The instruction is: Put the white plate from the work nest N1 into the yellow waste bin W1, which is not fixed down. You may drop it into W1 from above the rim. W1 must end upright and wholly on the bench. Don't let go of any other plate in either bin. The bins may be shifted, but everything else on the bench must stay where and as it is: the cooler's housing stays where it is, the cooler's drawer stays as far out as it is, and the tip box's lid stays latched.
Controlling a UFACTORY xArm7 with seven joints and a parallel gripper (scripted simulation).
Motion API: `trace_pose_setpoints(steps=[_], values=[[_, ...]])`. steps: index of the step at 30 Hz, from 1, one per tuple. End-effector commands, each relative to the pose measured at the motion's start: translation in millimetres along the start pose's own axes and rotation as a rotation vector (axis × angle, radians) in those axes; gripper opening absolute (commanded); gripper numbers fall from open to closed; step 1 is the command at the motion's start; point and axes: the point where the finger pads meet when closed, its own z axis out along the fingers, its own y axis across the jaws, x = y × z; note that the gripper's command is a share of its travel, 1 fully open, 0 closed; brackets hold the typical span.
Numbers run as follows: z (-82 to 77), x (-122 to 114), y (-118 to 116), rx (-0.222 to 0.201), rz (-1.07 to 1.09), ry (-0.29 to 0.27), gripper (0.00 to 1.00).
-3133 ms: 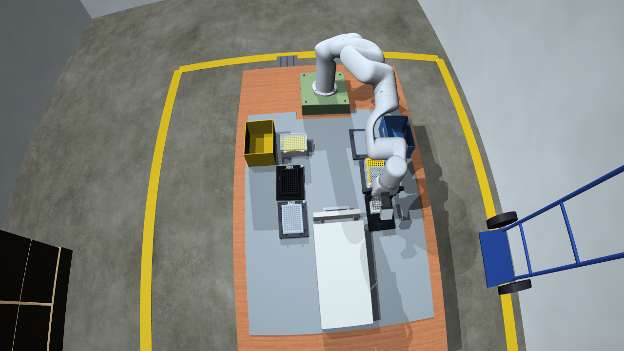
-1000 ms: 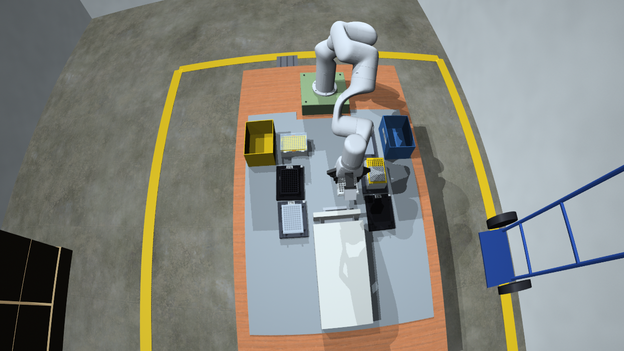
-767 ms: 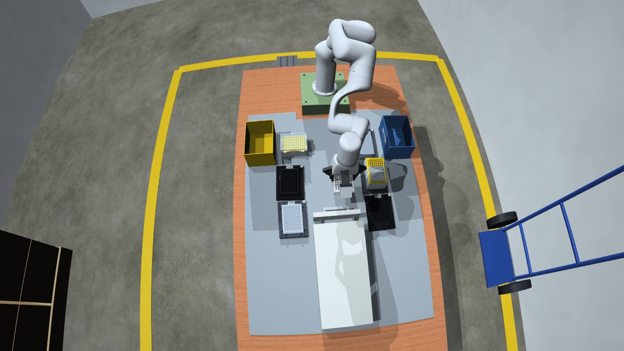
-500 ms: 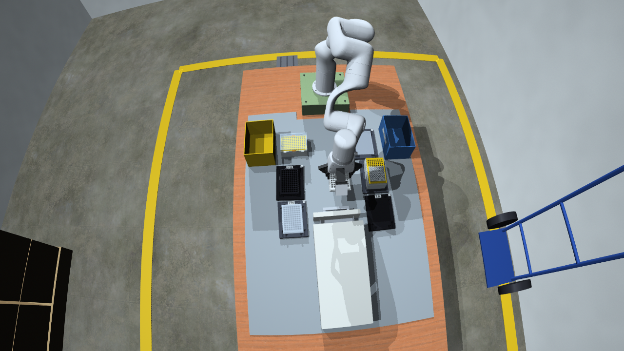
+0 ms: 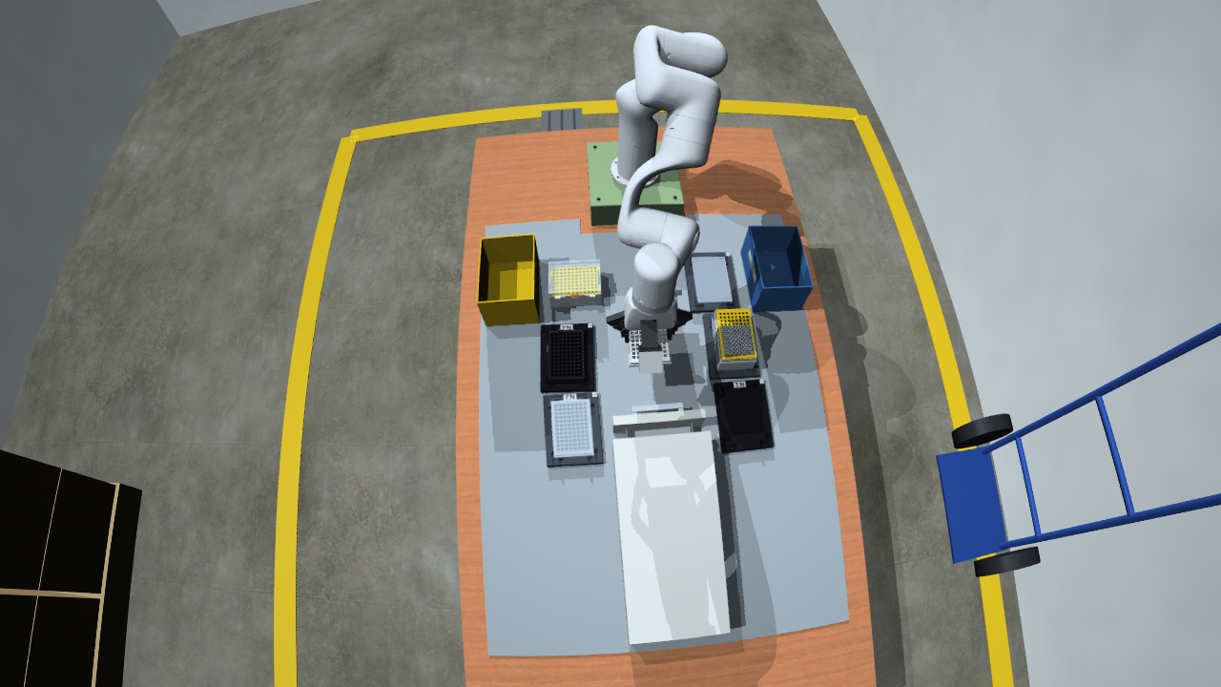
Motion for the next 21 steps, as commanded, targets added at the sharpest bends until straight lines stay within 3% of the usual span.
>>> trace_pose_setpoints(steps=[1,21], values=[[-2.1,-6,11,0.000,-0.001,0.006,0.00],[-1.9,-33,51,0.000,-0.001,0.006,0.00]])
